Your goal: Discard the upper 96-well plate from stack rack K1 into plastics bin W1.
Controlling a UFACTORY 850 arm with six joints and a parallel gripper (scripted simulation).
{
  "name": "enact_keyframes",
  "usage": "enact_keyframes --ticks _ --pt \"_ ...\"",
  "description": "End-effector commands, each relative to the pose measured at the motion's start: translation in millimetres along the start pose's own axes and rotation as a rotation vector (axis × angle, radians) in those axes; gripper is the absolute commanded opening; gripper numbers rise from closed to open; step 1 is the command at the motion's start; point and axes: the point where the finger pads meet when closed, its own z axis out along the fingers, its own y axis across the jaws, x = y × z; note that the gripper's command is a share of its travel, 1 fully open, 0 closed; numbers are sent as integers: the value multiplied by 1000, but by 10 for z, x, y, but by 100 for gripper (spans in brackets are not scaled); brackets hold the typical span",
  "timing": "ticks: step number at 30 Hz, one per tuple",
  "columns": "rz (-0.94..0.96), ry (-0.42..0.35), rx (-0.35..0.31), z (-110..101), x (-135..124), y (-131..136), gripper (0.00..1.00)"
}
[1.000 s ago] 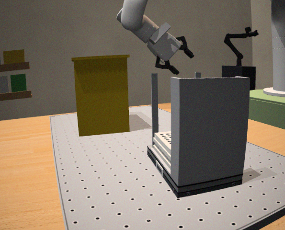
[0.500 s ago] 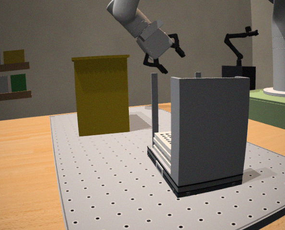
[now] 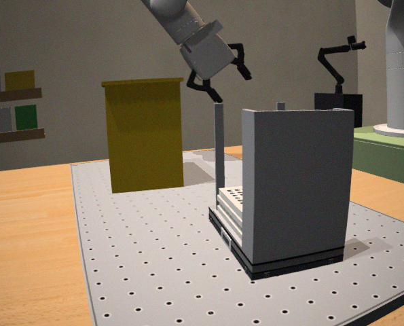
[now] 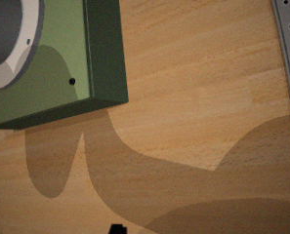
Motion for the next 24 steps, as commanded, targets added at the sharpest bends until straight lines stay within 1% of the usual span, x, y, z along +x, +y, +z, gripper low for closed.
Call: enact_keyframes --ticks 1,3,4,6,9,11,12,13,15,16,17,21,22,24 --pt "5 -17 -19 -67 97 74 100" --pt "5 -17 -19 -110 172 124 100" --pt "9 -31 -36 -132 210 148 100" --pt "9 -31 -36 -173 285 195 100" --pt "17 -57 -71 -241 404 257 100" --pt "17 -57 -71 -293 482 290 100" --pt "20 -68 -90 -332 513 287 100" --pt "20 -69 -90 -371 544 284 100" --pt "20 -69 -90 -371 544 284 100" --pt "20 -69 -90 -411 575 281 100" --pt "23 -80 -108 -449 608 279 100" --pt "23 -80 -108 -600 739 271 100" --pt "26 -90 -127 -612 781 294 100" --pt "26 -90 -127 -637 866 341 100"
